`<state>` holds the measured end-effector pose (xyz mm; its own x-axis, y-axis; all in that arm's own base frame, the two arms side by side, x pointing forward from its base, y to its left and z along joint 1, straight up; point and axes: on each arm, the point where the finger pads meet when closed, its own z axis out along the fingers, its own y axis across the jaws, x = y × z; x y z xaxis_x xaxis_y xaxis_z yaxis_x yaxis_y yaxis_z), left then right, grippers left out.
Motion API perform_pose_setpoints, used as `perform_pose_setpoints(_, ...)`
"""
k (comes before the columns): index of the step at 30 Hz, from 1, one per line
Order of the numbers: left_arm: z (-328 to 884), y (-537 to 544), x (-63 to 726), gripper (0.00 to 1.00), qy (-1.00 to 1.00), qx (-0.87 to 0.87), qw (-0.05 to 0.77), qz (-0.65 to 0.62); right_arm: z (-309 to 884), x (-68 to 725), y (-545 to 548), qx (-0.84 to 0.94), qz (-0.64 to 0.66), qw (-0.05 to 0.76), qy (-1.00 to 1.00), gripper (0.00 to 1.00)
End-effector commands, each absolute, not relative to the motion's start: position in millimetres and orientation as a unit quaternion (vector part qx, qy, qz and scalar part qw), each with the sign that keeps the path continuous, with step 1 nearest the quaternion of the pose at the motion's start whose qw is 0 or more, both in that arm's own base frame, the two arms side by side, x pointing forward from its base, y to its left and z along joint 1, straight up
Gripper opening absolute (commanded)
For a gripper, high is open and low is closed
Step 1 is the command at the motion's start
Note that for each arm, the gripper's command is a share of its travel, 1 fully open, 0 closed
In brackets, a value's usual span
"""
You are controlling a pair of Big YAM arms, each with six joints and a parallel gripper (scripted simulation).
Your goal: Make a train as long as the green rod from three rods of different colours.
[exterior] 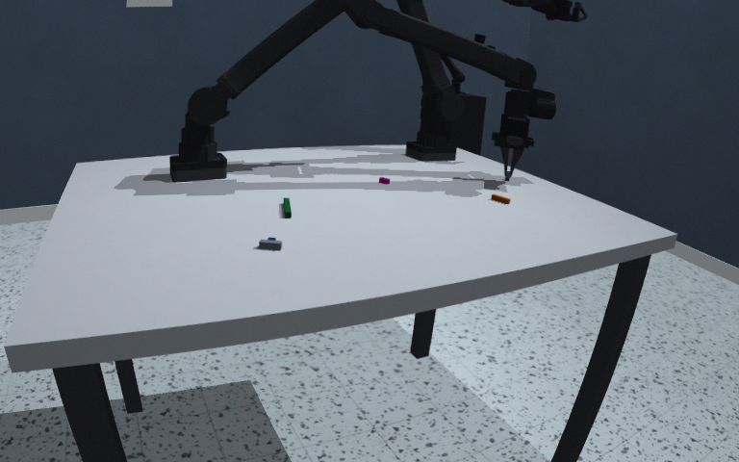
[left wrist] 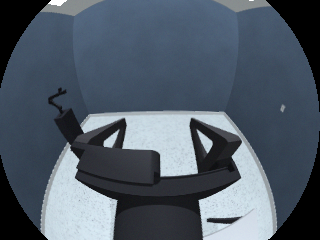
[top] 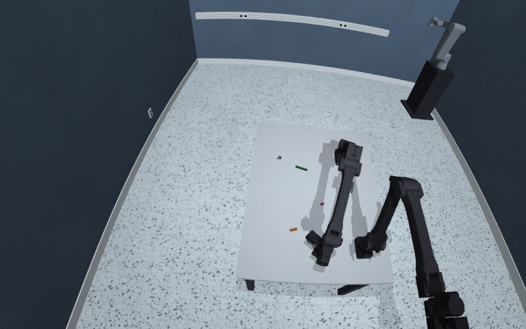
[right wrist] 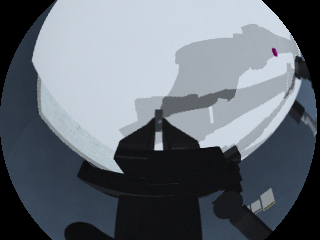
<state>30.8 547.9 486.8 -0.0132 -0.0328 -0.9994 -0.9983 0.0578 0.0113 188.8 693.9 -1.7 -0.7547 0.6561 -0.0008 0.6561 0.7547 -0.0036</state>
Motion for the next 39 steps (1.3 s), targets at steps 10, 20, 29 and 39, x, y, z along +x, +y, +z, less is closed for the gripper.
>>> perform_pose_setpoints(10,501,544,26,1.00,0.512,-0.488,0.512,0.488,-16,189,699,-0.352,-0.003,0.000,-0.936,0.04)
perform_pose_setpoints(20,501,544,26,1.00,0.512,-0.488,0.512,0.488,-7,189,701,-0.352,-0.012,0.001,-0.936,0.04)
perform_pose_setpoints(29,501,544,26,1.00,0.512,-0.488,0.512,0.488,-2,190,705,-0.352,-0.018,0.001,-0.936,0.04)
perform_pose_setpoints(39,501,544,26,1.00,0.512,-0.488,0.512,0.488,-2,190,705,-0.352,-0.018,0.001,-0.936,0.04)
